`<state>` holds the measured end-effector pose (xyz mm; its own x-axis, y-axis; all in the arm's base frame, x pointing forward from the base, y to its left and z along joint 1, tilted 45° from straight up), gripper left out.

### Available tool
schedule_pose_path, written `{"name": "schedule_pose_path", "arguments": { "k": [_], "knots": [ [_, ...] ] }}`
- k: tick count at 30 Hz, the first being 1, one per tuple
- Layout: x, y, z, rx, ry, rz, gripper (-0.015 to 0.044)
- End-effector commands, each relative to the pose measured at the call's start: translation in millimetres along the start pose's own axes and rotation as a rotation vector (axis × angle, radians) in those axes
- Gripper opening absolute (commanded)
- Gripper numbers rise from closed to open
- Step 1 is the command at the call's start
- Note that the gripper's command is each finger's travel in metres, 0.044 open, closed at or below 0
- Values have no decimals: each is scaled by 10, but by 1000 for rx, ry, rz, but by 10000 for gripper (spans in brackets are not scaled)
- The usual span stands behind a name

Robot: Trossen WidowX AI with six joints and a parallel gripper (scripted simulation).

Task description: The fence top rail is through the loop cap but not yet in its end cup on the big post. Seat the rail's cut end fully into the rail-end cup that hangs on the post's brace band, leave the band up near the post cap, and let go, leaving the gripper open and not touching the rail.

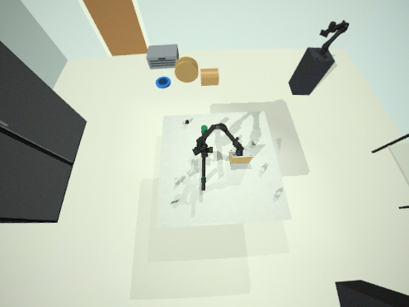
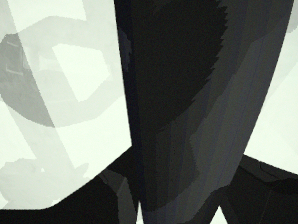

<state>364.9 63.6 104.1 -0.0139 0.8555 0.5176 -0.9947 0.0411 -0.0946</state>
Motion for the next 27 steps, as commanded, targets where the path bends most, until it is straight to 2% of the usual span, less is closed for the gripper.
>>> {"name": "schedule_pose_path", "arguments": {
  "k": [1, 27],
  "knots": [
    [19, -9, 28, 0, 11, 9, 0],
    [-8, -8, 55, 1, 1, -1, 0]
  ]
}}
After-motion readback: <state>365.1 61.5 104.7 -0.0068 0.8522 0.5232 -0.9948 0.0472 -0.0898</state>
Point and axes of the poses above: the point midway between the two fingers, 35 mm back from their tips, its own x axis back along the fingers, its own y axis across the jaws, z = x × y, the point moved 10 cm from there along x, back along the fingers, and after that the axes turned 4 degrees about -x, right-handed, at the moved point
